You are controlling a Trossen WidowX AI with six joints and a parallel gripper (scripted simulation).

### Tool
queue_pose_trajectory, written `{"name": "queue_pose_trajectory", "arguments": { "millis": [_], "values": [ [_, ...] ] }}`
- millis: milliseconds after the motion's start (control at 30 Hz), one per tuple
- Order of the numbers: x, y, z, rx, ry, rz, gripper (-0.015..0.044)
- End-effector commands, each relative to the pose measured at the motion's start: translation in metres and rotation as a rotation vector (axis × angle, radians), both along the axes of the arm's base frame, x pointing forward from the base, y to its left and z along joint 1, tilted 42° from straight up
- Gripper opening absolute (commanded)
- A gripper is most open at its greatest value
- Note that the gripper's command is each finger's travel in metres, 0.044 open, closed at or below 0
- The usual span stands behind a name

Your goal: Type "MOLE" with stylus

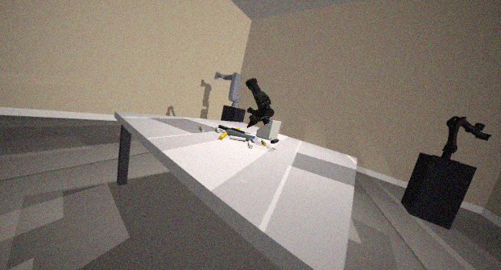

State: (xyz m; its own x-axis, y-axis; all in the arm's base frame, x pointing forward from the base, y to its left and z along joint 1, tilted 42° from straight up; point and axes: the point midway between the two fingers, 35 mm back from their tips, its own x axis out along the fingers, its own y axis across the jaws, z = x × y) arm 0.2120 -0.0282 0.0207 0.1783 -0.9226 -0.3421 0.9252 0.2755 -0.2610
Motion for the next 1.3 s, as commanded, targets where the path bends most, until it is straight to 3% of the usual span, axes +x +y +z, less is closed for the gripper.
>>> {"name": "queue_pose_trajectory", "arguments": {
  "millis": [0,1267],
  "values": [
    [-0.001,-0.003,0.001,-0.004,-0.020,-0.002,0.0150],
    [-0.002,-0.020,-0.020,-0.005,-0.020,-0.002,0.0150]
  ]
}}
